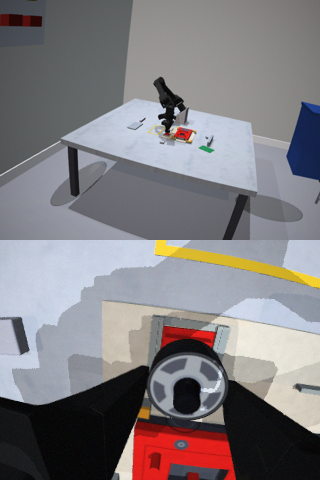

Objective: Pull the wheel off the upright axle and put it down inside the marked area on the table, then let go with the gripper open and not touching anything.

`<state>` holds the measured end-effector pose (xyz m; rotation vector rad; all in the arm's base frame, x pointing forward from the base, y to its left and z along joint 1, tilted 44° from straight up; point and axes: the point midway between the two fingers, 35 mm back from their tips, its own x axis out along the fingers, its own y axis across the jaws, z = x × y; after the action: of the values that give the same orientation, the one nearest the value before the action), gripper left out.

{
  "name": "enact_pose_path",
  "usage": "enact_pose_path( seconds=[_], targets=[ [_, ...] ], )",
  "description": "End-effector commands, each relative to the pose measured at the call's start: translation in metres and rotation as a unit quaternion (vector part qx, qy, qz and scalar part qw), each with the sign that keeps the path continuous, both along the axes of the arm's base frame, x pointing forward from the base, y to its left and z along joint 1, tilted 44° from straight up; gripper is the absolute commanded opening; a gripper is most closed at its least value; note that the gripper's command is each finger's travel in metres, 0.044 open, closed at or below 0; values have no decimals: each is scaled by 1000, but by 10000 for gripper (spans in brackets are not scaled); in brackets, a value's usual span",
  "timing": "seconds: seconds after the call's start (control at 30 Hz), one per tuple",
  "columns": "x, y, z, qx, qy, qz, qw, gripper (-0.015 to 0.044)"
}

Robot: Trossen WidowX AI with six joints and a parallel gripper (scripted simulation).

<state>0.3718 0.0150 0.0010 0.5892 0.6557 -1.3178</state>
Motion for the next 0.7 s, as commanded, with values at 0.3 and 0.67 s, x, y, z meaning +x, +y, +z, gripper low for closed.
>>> enact_pose_path(
  seconds=[0.3, 0.67],
  targets=[
    [0, 3, 3, 0, -2, -2, 1000, 0],
    [-1, 5, 6, 0, -2, -1, 1000, 0]
  ],
)
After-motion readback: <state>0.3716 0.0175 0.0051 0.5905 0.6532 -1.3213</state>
